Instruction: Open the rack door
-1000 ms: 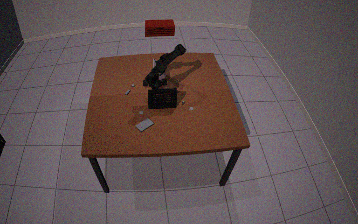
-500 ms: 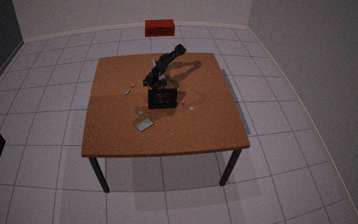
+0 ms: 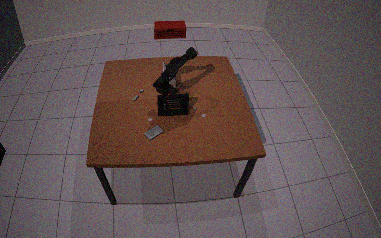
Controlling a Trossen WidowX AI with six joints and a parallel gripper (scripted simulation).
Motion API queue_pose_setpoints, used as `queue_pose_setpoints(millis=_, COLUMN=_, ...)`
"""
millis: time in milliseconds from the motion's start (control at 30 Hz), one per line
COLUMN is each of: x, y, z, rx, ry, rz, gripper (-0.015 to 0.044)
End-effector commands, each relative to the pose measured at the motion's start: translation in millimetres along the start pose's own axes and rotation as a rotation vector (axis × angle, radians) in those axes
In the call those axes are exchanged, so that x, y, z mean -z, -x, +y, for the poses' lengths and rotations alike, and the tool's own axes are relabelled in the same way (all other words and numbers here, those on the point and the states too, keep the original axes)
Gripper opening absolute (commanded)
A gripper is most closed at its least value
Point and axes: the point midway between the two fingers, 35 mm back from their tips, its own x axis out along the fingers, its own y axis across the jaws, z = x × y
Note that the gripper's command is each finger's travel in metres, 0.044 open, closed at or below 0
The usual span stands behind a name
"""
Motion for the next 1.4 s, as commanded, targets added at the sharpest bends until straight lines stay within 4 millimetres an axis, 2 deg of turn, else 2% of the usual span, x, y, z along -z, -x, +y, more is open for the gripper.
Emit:
queue_pose_setpoints(millis=0, x=1.8, y=-1.7, z=-0.1, rx=-0.001, ry=-0.180, rz=0.006, gripper=0.0026)
queue_pose_setpoints(millis=700, x=1.7, y=-1.8, z=-0.1, rx=0.002, ry=-1.207, rz=0.007, gripper=0.0026)
queue_pose_setpoints(millis=1033, x=1.7, y=-1.8, z=-0.1, rx=0.002, ry=-1.239, rz=0.007, gripper=0.0026)
queue_pose_setpoints(millis=1367, x=1.7, y=-1.8, z=-0.1, rx=0.002, ry=-1.239, rz=0.007, gripper=0.0289)
